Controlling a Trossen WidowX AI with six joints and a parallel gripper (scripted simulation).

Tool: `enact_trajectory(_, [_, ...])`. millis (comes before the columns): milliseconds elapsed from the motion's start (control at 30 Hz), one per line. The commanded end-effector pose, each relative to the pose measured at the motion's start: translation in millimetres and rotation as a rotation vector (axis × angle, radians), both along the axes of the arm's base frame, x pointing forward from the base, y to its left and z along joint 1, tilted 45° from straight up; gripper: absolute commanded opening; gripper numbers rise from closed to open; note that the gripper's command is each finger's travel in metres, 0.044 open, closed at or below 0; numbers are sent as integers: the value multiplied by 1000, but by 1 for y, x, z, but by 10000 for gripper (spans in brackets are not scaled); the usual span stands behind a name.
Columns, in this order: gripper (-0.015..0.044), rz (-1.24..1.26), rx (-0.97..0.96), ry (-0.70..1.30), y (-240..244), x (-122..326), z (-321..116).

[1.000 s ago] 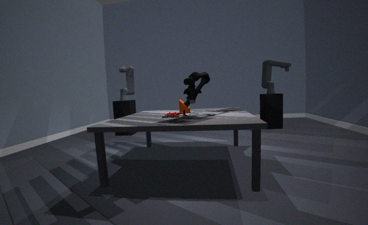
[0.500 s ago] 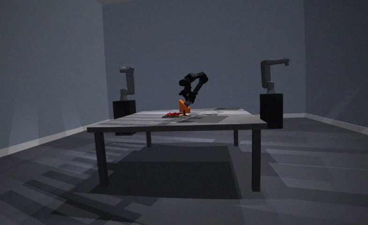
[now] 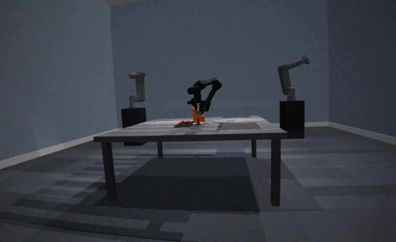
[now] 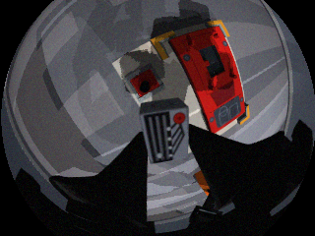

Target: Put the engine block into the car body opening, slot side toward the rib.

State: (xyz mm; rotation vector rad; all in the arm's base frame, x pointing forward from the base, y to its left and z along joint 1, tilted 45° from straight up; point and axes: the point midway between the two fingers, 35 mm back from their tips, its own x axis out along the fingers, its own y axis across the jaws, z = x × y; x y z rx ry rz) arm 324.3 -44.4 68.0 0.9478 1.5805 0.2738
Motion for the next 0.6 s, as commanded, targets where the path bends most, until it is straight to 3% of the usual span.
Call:
enact_trajectory(0, [0, 29, -9, -35, -9, 5, -12])
enact_trajectory(567, [0, 145, -18, -146, -31, 16, -59])
